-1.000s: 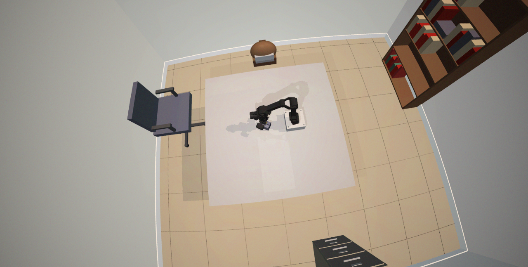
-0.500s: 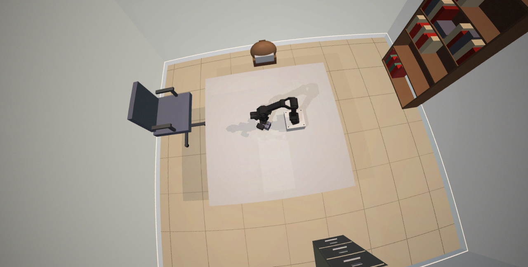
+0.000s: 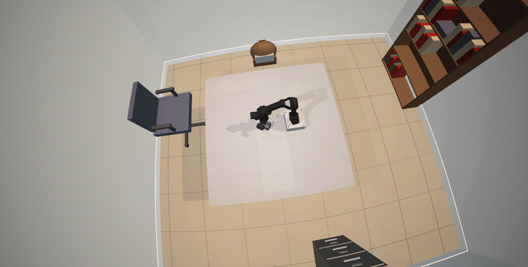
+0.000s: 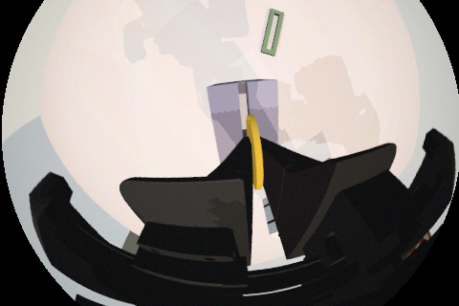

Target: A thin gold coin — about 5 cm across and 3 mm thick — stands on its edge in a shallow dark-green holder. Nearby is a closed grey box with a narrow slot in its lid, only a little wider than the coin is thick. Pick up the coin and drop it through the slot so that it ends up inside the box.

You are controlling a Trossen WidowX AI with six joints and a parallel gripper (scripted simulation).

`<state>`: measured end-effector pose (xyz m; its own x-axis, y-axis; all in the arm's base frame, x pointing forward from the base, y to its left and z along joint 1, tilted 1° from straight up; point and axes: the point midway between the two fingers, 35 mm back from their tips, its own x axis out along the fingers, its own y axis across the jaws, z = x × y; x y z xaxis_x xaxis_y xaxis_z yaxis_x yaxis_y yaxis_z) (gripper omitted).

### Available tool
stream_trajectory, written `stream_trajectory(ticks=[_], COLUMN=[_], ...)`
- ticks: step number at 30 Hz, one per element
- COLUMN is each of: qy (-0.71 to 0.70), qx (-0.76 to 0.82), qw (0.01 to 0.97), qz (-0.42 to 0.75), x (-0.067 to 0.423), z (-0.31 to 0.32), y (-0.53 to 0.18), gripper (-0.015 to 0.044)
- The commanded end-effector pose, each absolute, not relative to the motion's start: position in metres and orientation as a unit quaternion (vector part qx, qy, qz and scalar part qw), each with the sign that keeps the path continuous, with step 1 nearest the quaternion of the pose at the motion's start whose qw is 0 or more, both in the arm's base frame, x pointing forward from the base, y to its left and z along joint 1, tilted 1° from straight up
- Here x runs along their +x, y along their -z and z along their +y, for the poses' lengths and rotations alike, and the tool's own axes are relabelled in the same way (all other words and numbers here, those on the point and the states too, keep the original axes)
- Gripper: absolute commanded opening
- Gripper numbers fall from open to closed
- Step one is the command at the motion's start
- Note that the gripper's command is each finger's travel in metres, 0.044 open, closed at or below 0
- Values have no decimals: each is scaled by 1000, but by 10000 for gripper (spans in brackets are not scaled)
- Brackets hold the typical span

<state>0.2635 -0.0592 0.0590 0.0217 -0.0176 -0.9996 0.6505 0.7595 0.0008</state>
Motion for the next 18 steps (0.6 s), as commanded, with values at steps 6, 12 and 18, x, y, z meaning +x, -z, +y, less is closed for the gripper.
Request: stream_trajectory(ticks=[6, 12, 18], qy=[248, 249, 249], qx=[241, 242, 242], qw=[671, 670, 670], qz=[656, 656, 656], x=[263, 264, 263], z=[-59, -59, -59], y=[-54, -52, -50], gripper=[0, 0, 0])
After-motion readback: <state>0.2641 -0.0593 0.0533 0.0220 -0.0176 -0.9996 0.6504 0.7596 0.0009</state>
